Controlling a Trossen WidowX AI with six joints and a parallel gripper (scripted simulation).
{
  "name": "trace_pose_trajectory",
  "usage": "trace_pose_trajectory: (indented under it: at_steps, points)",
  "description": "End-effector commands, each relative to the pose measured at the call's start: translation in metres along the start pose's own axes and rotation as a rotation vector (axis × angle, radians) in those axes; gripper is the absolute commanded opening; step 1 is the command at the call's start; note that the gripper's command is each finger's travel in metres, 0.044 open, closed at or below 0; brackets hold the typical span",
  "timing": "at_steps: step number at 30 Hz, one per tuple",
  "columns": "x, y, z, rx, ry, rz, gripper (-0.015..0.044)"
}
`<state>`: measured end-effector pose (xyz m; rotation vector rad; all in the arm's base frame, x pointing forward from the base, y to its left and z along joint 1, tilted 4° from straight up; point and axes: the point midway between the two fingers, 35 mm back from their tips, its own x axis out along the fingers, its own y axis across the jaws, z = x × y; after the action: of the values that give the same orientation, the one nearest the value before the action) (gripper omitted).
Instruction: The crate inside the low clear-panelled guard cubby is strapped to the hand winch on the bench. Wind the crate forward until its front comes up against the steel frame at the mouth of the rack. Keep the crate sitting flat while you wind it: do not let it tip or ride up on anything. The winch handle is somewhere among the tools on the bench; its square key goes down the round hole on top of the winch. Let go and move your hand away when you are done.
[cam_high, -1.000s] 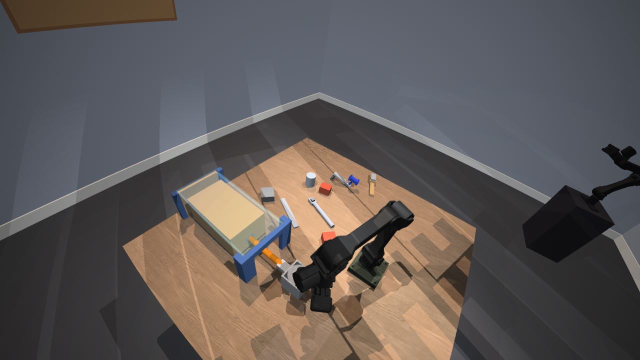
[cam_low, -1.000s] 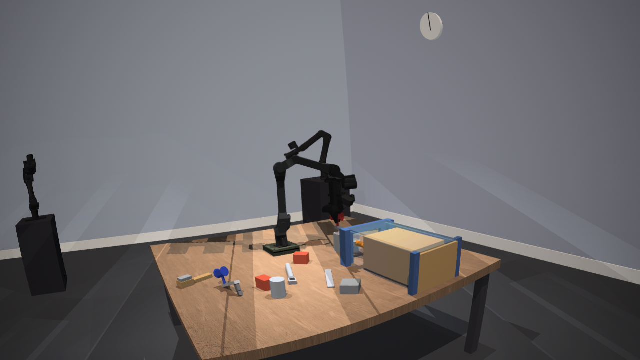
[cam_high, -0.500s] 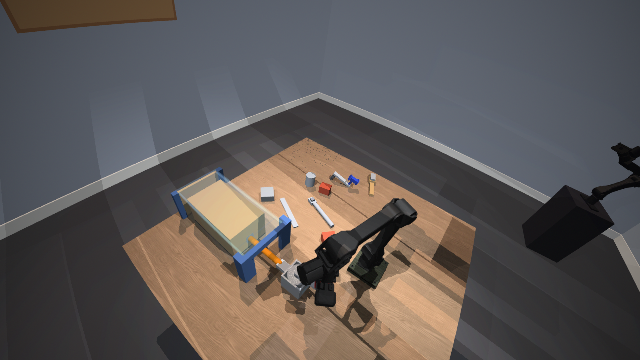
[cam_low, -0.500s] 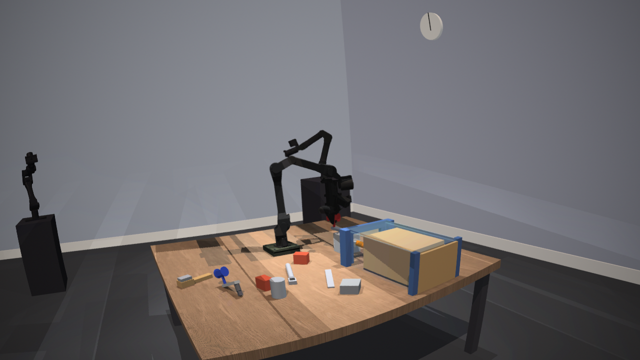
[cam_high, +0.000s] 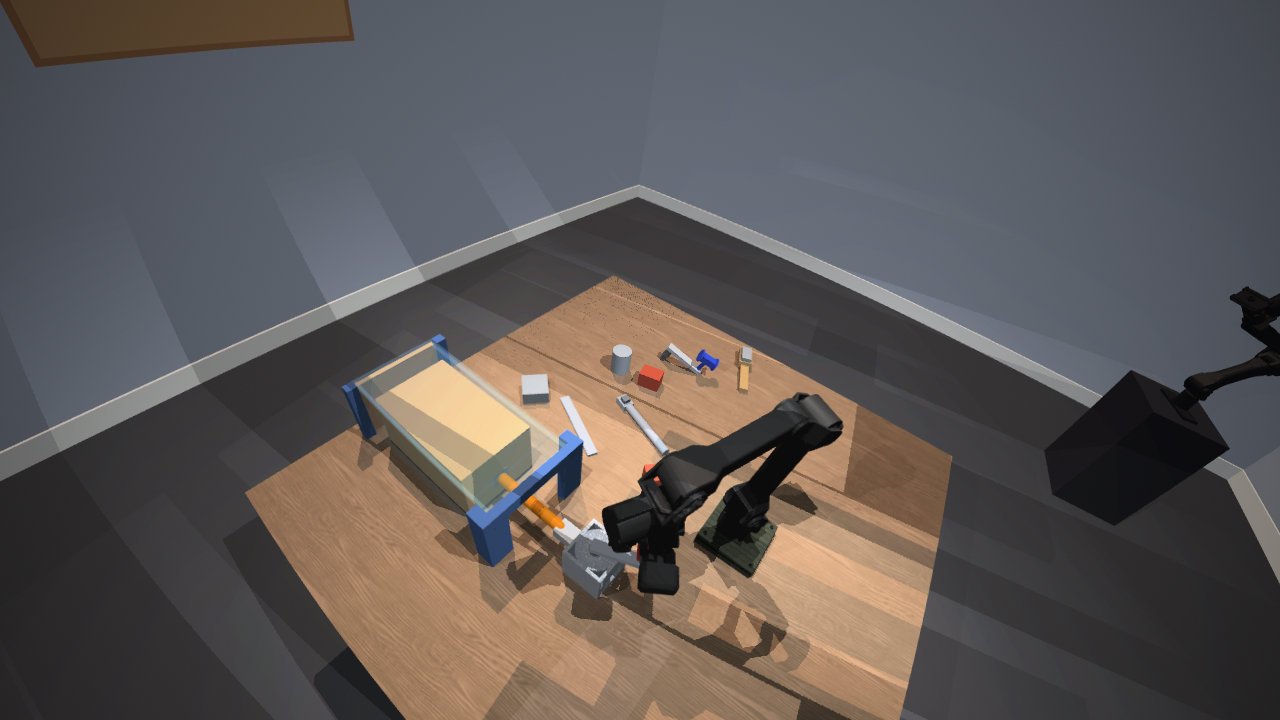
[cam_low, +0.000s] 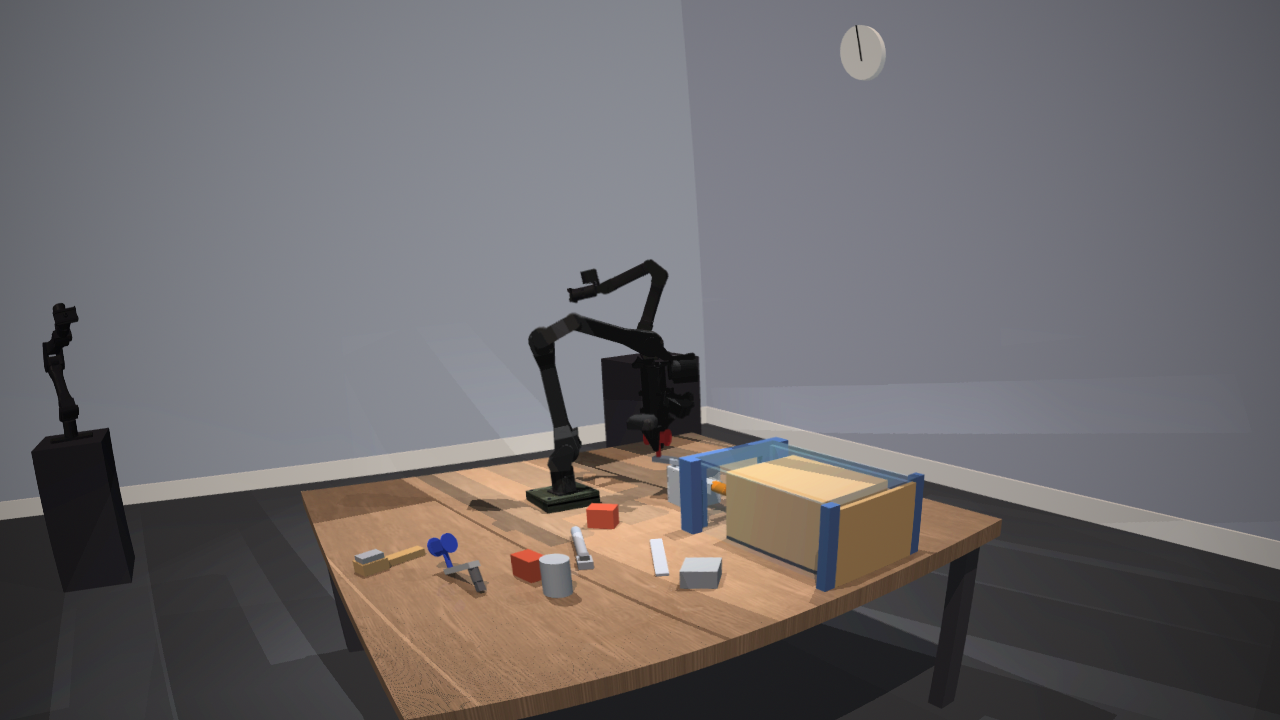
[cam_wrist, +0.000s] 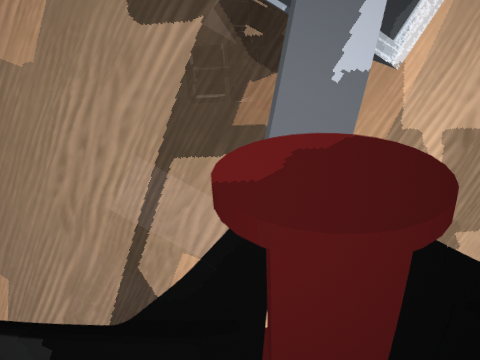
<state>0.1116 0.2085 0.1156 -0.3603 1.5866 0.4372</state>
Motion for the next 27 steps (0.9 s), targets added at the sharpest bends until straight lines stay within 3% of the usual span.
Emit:
trace_pose_trajectory:
  at_steps: [1,27]
  points:
    - [0.002,-0.016,-0.001,0.02,0.008,-0.035,0.0]
    - [0.001,-0.05,0.004,0.02,0.008,-0.038,0.0]
